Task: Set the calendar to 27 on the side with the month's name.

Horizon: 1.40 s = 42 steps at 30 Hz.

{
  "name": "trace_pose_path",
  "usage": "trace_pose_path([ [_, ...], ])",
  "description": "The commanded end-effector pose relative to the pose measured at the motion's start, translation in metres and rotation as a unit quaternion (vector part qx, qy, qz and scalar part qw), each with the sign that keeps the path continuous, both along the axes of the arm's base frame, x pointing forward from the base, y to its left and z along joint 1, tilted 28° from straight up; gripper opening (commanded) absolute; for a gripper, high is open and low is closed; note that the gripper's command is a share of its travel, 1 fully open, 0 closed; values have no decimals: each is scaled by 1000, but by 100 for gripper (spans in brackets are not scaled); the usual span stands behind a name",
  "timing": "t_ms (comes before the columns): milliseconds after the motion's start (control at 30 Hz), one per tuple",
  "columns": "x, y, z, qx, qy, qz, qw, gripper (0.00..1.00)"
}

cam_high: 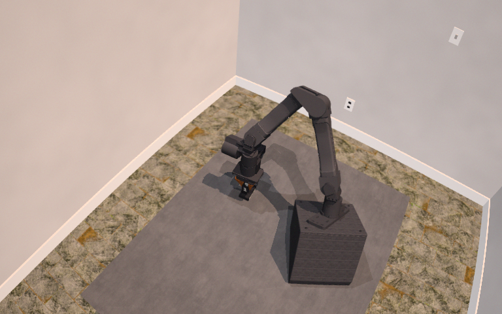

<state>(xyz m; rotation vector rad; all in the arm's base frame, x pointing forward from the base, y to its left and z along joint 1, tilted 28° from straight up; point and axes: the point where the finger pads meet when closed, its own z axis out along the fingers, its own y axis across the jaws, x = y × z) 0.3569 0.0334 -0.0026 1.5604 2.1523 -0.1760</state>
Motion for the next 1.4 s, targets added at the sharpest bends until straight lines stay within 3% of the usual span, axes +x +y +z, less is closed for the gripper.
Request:
trace_pose_path([
  [0, 2, 2, 3, 1, -4, 3, 1000, 26],
  [1367, 5, -3, -8, 1, -4, 3, 1000, 26],
])
